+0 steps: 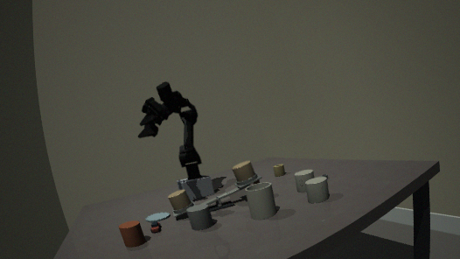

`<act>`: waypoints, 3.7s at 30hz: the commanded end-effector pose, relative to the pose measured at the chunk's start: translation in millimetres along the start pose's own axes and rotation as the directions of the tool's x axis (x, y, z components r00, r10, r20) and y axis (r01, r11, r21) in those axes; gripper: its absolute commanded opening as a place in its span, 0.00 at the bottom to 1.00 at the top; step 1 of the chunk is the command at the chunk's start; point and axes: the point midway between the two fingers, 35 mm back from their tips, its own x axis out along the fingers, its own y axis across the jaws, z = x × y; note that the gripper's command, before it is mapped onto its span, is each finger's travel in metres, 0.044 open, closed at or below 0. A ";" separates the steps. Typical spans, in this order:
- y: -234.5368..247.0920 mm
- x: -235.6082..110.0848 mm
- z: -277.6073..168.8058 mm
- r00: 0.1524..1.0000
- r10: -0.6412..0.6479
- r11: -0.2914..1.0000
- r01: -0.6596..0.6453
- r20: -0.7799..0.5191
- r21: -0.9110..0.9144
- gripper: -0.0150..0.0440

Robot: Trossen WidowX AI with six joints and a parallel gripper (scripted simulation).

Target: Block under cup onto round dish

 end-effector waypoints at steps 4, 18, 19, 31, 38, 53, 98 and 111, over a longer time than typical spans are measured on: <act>14.1 -15.7 -36.9 0.984 0.112 0.975 -0.136 -0.140 -0.178 1.00; 26.3 -53.5 -103.4 0.877 0.253 0.789 -0.431 -0.408 -0.438 1.00; 26.4 -56.6 -107.9 0.866 0.259 0.769 -0.452 -0.427 -0.451 1.00; 18.8 -96.4 -157.9 0.711 0.298 0.476 -0.690 -0.637 -0.546 1.00; 7.7 -120.1 -182.5 0.607 0.287 0.275 -0.794 -0.742 -0.543 1.00; 16.6 -109.7 -185.0 0.625 0.194 0.071 -0.778 -0.756 -0.625 1.00; 34.5 69.7 -218.2 0.445 -0.417 -0.857 -0.482 -0.792 0.181 1.00; 26.3 85.7 -227.5 0.416 -0.439 -0.863 -0.440 -0.796 0.247 1.00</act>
